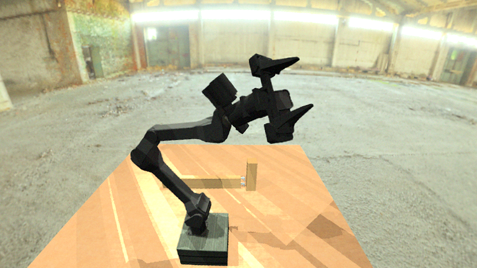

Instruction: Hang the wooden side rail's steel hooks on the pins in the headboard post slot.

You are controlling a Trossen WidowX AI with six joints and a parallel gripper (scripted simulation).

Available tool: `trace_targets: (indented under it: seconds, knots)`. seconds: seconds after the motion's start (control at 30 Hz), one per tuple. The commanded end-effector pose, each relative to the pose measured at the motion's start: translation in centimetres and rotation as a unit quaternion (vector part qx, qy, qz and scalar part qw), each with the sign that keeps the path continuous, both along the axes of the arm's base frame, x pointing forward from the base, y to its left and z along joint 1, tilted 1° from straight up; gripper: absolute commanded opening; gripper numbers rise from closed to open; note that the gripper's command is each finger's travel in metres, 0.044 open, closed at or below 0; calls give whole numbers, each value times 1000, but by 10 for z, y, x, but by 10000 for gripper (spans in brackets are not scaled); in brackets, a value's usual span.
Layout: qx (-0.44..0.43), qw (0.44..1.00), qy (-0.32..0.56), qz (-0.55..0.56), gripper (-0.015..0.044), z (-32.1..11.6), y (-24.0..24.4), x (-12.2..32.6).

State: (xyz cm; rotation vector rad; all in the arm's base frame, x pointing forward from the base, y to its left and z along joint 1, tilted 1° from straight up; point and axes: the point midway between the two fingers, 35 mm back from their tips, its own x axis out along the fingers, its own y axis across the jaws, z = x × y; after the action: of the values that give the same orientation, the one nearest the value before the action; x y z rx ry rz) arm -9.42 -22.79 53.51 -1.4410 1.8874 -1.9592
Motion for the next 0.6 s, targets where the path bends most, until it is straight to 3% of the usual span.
trace_targets:
  seconds: [0.0,0.33,0.57]
  knots:
    - [50,998,18,32,440,-16,-24,19]
    - [169,972,70,147,440,-66,-74,89]
    - [271,924,150,224,440,-118,-99,151]
